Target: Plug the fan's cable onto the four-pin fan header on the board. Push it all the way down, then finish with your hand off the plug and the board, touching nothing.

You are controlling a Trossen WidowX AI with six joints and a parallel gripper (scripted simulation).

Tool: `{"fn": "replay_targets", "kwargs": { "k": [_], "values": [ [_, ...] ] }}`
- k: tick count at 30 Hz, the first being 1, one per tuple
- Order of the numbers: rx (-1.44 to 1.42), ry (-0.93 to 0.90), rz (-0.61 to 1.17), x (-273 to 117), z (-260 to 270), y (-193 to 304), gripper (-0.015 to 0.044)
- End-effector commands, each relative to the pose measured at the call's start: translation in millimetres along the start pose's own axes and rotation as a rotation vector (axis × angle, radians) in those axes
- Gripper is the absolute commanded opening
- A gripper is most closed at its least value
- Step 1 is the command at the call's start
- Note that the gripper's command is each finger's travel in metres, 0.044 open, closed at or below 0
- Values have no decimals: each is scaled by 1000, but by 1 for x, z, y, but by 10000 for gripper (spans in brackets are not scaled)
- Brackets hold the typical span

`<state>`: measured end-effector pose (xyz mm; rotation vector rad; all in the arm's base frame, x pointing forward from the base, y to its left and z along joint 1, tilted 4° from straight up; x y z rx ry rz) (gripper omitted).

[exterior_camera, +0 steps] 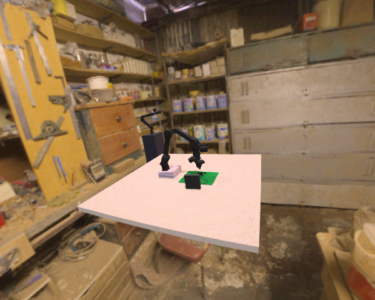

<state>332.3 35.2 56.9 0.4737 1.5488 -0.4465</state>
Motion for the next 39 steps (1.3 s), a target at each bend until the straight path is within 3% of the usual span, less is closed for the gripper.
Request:
{"fn": "replay_targets", "kwargs": {
  "k": [1, 22, 31, 39],
  "values": [
    [-2, 0, 6, 0, 0, 1, 205],
    [-2, 0, 6, 0, 0, 1, 205],
    [-2, 0, 6, 0, 0, 1, 440],
    [-2, 0, 6, 0, 0, 1, 440]
  ]
}}
Point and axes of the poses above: the point midway between the two fingers, 35 mm back from their tips, its own x axis out along the fingers, its own z axis across the jaws, y = z × x, the point moved 3 cm from there along -x, back along the fingers, and after that the axes turned 14 degrees about -x, right-handed, at the moved point
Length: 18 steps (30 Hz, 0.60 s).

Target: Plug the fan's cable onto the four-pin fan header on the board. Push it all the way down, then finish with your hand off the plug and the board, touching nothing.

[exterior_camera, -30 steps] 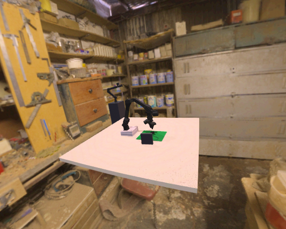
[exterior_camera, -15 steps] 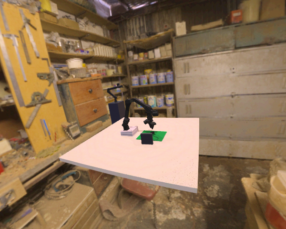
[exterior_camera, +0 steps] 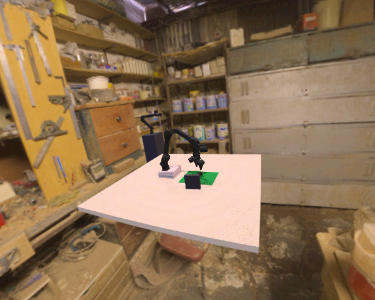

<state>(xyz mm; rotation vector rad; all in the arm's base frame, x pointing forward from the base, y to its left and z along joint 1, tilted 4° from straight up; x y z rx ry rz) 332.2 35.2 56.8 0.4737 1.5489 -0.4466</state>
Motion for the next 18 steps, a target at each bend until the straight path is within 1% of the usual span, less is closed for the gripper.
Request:
{"fn": "replay_targets", "kwargs": {
  "k": [1, 16, 18],
  "values": [
    [-2, 0, 6, 0, 0, 1, 440],
    [0, 0, 0, 0, 0, 0, 440],
    [10, -9, 32, -1, -2, -2, 387]
  ]
}}
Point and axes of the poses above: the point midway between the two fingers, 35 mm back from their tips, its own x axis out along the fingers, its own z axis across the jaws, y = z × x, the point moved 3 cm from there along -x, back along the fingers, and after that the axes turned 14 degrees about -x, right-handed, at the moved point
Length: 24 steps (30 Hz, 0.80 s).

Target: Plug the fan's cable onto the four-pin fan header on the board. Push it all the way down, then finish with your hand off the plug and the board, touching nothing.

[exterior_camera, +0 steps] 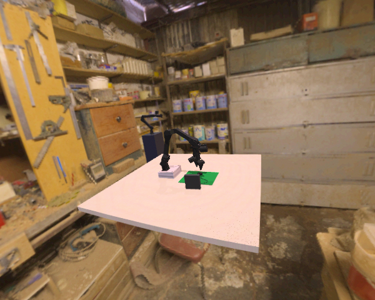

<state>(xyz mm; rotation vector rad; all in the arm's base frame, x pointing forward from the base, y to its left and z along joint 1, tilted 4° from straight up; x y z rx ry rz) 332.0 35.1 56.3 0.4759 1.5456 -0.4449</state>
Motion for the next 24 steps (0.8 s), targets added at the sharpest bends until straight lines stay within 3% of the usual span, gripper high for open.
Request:
{"fn": "replay_targets", "kwargs": {
  "k": [1, 7, 14, 19, 24],
  "values": [
    [21, -19, 69, -4, -4, -4, 361],
    [53, -56, 189, -9, -10, -10, 210],
    [53, -56, 189, -9, -10, -10, 210],
    [53, -56, 189, 20, -11, -12, 210],
    [53, -56, 188, 24, -11, -12, 210]
  ]
}}
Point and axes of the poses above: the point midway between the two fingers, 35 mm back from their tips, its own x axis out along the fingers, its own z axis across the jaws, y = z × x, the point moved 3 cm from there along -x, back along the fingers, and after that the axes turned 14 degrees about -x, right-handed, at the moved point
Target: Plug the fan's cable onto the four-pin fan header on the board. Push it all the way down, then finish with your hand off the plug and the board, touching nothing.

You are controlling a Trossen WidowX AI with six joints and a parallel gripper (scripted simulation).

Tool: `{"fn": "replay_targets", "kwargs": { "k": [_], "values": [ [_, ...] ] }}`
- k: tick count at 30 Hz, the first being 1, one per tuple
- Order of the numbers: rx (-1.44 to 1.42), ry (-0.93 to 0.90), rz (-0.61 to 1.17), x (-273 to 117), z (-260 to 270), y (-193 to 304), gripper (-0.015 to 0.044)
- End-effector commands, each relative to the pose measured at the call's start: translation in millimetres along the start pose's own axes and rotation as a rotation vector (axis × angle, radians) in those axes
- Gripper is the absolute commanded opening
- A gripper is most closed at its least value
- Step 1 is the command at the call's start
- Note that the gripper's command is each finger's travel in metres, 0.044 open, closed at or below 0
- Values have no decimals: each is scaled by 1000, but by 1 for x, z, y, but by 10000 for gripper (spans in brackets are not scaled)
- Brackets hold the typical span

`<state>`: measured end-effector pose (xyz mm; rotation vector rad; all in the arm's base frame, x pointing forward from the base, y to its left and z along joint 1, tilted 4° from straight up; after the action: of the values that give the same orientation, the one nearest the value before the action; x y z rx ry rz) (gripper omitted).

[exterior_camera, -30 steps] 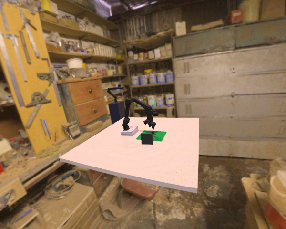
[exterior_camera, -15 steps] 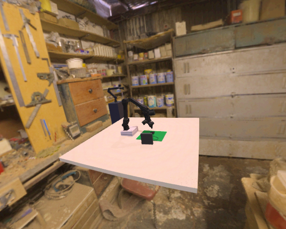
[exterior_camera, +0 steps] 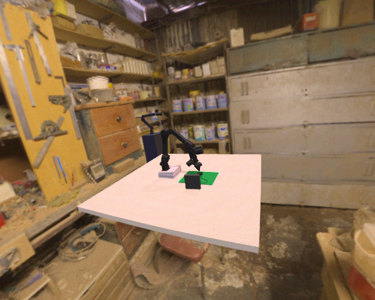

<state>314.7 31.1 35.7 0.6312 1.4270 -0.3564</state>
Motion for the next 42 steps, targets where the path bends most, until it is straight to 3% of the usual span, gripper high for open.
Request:
{"fn": "replay_targets", "kwargs": {
  "k": [1, 29, 33, 42],
  "values": [
    [2, -1, 9, 4, 1, 1, 210],
    [2, 0, 9, 41, -2, -8, 210],
    [0, -6, 5, 39, -1, -8, 105],
    [0, -6, 5, 39, -1, -8, 45]
  ]
}}
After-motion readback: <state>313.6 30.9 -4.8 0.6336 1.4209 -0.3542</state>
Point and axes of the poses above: the point midway between the two fingers, 35 mm back from their tips, its own x axis out along the fingers, its own z axis across the jaws, y = z × x, the point moved 3 cm from there along -x, back along the fingers, and after that the axes turned 14 degrees about -x, right-handed, at the moved point
